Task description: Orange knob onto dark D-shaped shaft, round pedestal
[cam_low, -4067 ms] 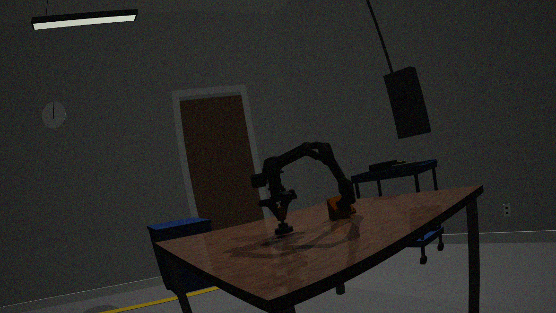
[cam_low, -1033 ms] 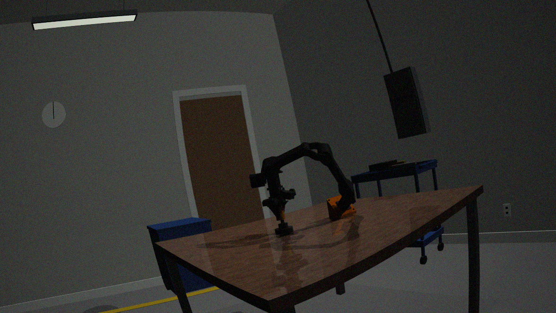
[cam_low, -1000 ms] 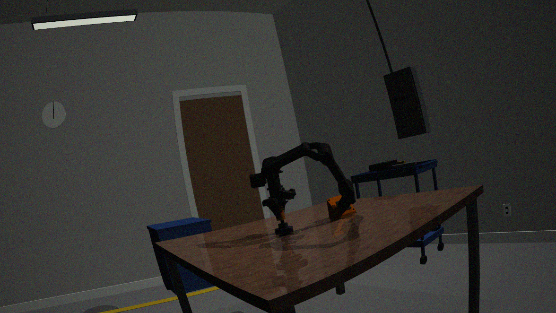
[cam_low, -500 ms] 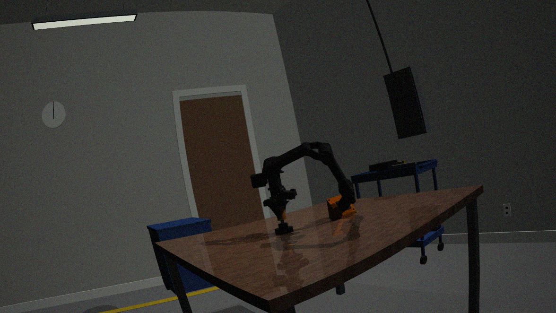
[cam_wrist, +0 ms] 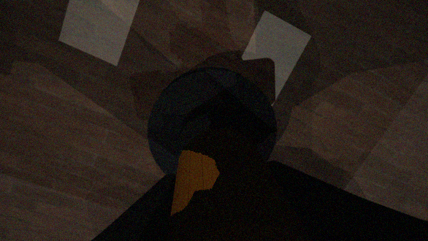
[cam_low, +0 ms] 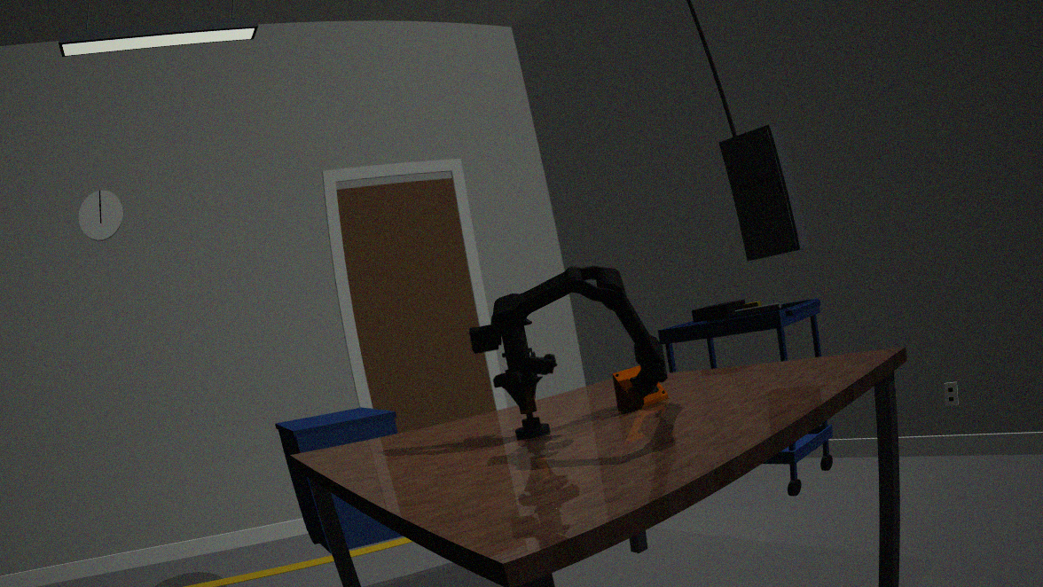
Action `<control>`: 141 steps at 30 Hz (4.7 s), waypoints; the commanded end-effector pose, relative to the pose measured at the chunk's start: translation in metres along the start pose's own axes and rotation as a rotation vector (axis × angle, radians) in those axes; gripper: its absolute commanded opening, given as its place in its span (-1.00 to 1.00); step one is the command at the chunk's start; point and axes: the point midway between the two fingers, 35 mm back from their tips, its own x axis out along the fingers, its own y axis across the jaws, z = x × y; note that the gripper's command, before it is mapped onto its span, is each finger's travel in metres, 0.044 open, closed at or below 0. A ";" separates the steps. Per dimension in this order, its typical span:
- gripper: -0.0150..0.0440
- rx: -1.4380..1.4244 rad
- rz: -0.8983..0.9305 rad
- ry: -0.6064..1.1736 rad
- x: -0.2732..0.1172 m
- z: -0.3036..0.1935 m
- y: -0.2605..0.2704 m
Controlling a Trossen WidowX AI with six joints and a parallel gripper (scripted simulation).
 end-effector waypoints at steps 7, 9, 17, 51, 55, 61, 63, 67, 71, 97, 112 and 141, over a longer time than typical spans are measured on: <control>-0.49 0.023 -0.002 0.002 -0.005 -0.001 -0.002; -0.49 0.085 -0.002 0.002 -0.005 -0.001 -0.002; -0.49 0.548 -0.002 0.002 -0.005 -0.002 -0.003; -0.49 2.301 -0.004 -0.001 -0.003 0.001 0.001; -0.49 2.301 -0.004 -0.001 -0.003 0.000 0.000; -0.49 2.301 -0.004 -0.001 -0.003 -0.001 0.000; -0.49 2.301 -0.004 -0.001 -0.003 -0.002 -0.001; -0.49 2.301 -0.004 -0.001 -0.004 -0.003 -0.002; -0.49 2.301 -0.004 -0.001 -0.005 -0.004 -0.004; -0.49 2.301 -0.004 -0.001 0.000 0.001 0.001; -0.49 2.511 -0.004 -0.001 -0.003 0.001 0.001; -0.49 2.510 -0.004 -0.001 -0.003 -0.002 -0.003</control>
